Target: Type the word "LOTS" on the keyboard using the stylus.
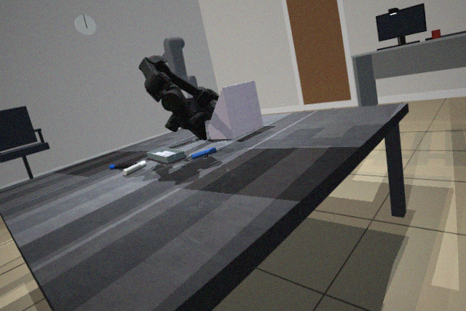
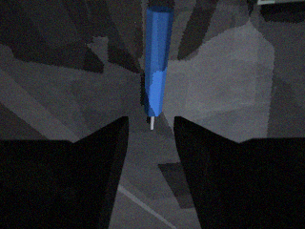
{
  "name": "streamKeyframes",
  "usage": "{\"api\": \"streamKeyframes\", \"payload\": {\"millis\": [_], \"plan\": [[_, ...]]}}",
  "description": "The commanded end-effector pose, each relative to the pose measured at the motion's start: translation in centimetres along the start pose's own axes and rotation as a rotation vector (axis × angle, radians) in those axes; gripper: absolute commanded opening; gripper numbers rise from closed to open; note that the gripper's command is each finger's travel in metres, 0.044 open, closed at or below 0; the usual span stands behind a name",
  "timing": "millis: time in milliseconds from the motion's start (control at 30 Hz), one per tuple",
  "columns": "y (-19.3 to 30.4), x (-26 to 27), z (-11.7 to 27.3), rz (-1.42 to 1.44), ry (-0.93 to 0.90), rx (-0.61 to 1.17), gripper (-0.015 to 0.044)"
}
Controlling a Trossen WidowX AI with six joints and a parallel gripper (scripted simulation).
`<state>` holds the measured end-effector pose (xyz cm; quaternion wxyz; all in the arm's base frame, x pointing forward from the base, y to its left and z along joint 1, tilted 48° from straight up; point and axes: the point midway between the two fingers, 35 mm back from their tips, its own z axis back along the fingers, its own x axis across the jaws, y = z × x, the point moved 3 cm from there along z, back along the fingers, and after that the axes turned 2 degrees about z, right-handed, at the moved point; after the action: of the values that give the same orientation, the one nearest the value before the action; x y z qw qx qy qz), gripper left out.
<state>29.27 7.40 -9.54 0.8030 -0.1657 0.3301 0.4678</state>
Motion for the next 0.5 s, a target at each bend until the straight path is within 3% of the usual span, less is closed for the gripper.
{"api": "streamKeyframes", "payload": {"millis": [0, 467], "plan": [[-0.01, -0.38, 0.59, -0.027, -0.005, 0.154, 0.015], [-0.27, -0.4, 0.1, -0.027, -0.005, 0.154, 0.015]]}}
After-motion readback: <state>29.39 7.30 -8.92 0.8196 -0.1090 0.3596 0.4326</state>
